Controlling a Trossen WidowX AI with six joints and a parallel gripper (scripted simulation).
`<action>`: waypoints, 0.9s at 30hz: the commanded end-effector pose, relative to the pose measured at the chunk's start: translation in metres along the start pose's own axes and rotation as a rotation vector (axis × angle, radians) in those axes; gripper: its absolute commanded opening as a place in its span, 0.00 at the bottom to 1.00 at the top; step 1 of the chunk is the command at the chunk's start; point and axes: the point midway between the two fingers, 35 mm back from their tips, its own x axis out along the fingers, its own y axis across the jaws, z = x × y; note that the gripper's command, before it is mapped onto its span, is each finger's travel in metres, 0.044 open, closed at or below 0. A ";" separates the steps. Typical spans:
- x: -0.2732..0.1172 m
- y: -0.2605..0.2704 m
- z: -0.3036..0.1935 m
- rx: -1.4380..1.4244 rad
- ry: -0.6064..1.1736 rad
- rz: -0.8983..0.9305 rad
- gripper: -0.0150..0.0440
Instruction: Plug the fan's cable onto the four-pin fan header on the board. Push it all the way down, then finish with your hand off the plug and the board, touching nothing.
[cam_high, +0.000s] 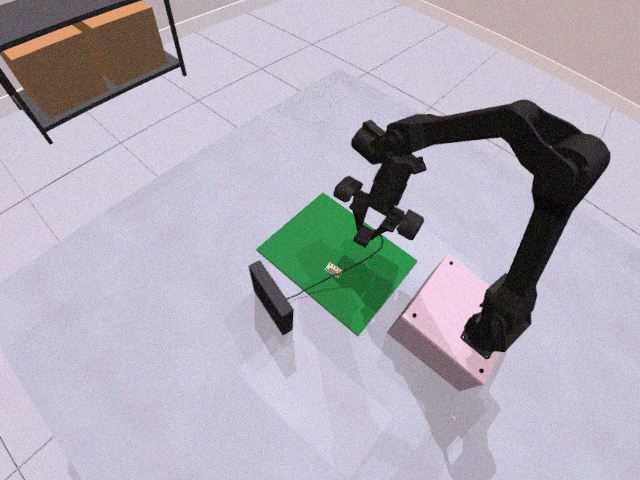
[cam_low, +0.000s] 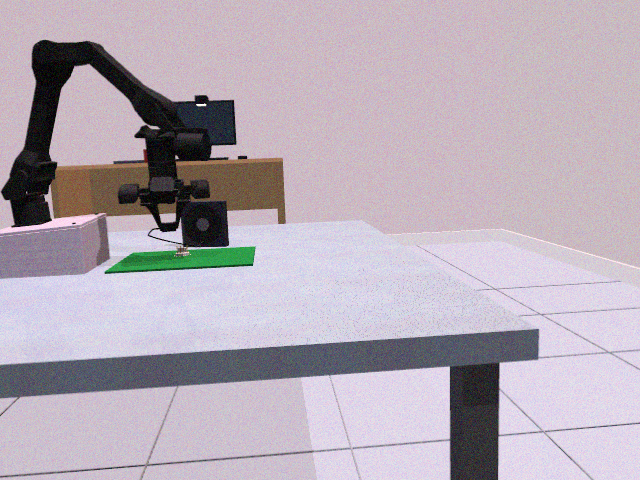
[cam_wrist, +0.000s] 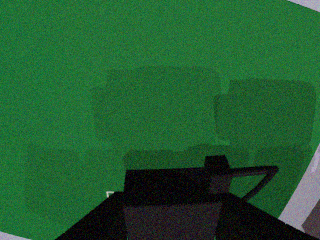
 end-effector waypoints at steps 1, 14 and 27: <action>-0.001 -0.001 -0.001 -0.120 -0.017 -0.005 0.25; 0.000 -0.002 -0.004 -0.570 -0.058 -0.030 0.25; 0.001 -0.003 -0.008 -1.020 -0.091 -0.072 0.25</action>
